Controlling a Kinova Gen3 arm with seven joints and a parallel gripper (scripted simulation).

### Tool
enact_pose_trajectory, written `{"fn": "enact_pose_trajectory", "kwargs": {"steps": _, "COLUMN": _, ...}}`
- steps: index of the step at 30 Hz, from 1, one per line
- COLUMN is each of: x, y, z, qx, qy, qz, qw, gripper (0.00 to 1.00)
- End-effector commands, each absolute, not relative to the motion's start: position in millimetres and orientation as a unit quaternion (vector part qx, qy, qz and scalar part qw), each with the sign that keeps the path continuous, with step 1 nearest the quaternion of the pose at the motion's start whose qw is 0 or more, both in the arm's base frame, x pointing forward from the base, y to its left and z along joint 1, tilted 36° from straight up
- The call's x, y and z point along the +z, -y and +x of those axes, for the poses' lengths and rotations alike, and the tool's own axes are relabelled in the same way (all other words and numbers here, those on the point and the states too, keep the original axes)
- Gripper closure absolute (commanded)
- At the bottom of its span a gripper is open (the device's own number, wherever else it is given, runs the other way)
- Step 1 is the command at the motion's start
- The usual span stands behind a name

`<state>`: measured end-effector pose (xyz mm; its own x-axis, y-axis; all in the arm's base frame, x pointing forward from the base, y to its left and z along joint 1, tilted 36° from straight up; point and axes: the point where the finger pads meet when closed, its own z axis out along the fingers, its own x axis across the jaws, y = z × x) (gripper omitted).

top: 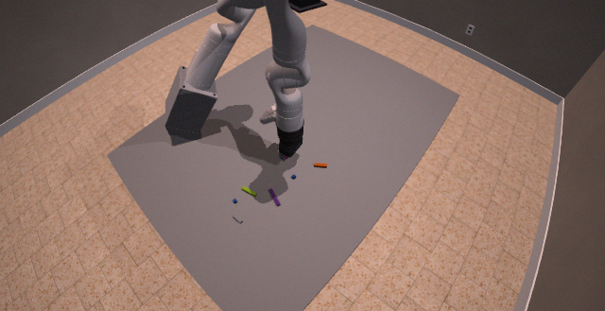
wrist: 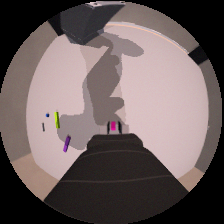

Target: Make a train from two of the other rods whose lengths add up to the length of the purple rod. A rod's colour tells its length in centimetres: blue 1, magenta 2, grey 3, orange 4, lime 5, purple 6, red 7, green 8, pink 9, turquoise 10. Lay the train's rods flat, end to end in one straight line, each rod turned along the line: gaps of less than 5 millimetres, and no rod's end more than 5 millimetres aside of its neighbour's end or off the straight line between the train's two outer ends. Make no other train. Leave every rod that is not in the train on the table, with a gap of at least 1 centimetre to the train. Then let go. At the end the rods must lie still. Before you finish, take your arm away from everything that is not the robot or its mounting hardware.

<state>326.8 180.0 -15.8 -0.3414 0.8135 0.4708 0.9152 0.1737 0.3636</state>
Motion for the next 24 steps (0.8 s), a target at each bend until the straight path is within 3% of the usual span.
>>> {"fn": "enact_pose_trajectory", "kwargs": {"steps": 1, "x": -11, "y": -176, "z": 327, "qx": -0.302, "qy": 0.761, "qz": -0.568, "qw": 0.082, "gripper": 0.46}}
{"fn": "enact_pose_trajectory", "kwargs": {"steps": 24, "x": 48, "y": -135, "z": 311, "qx": -0.302, "qy": 0.761, "qz": -0.568, "qw": 0.082, "gripper": 0.46}}
